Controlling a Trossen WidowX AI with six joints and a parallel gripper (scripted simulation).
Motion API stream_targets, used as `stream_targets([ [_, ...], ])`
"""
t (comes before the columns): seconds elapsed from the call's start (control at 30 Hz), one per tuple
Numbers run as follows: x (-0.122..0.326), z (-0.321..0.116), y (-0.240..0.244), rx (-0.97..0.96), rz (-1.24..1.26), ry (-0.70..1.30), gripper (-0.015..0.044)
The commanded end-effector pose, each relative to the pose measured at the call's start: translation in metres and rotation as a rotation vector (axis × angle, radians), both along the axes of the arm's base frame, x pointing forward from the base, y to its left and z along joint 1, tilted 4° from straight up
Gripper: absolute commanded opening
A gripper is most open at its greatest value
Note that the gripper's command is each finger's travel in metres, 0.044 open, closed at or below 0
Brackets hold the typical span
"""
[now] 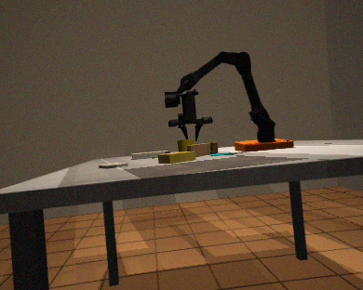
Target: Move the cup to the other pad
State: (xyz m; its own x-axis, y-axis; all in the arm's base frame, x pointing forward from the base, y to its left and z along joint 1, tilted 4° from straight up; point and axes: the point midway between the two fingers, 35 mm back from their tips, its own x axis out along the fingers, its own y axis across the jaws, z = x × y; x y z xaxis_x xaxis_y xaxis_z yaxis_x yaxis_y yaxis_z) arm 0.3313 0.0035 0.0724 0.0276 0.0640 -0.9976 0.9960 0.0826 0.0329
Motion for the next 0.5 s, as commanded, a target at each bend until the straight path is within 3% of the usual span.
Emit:
stream_targets([
  [0.0,0.0,-0.007,0.001,0.005,-0.004,0.001,0.0167],
  [0.47,-0.001,-0.028,0.003,0.005,-0.004,0.001,0.0167],
])
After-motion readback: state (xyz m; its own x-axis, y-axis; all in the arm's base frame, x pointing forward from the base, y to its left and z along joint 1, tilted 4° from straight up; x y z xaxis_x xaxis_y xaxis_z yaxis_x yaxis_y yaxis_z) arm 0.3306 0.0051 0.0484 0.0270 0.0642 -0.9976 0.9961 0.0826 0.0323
